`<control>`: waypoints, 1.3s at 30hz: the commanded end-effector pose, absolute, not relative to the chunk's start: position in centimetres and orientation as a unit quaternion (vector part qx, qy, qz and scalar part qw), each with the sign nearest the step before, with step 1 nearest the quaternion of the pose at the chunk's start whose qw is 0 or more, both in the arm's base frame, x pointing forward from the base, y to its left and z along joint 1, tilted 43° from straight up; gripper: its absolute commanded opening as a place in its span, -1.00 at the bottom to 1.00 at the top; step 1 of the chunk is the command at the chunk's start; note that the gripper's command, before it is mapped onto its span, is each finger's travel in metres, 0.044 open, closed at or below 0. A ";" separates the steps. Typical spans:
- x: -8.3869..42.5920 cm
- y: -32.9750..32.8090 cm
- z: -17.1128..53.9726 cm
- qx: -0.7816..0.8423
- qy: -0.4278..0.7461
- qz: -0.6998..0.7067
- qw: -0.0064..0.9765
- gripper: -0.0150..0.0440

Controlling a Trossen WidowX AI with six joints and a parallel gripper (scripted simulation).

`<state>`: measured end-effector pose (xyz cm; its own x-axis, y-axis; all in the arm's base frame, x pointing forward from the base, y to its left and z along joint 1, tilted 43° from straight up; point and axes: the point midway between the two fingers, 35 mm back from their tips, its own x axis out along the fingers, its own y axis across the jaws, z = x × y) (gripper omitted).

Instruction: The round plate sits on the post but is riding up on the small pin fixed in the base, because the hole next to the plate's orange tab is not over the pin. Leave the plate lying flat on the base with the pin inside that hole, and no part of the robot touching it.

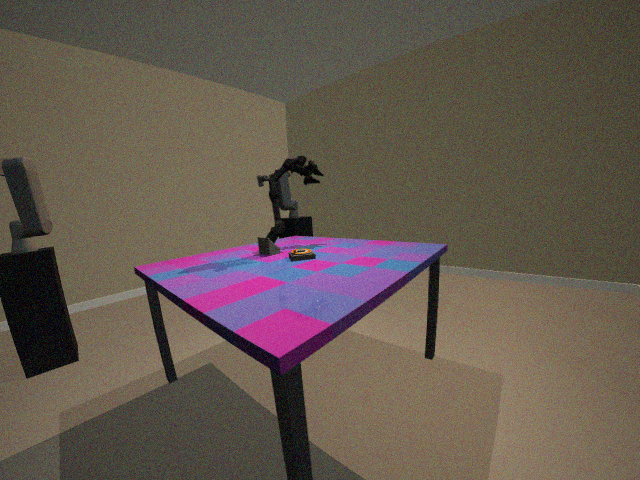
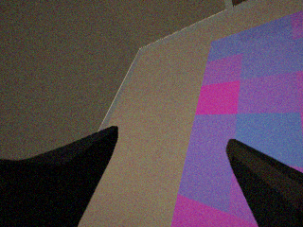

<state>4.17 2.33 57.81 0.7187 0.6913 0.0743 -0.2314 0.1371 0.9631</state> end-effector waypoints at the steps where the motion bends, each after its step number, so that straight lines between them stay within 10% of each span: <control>1: 4.4 2.7 57.7 0.570 0.201 0.314 0.732 0.78; 15: 20.6 11.5 48.4 0.363 0.299 0.145 0.871 -0.47; 39: 35.6 1.1 20.8 0.219 0.579 0.044 0.784 -0.49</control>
<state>35.67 2.87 24.50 0.4091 0.3009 -0.8614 0.1811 0.8985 0.3999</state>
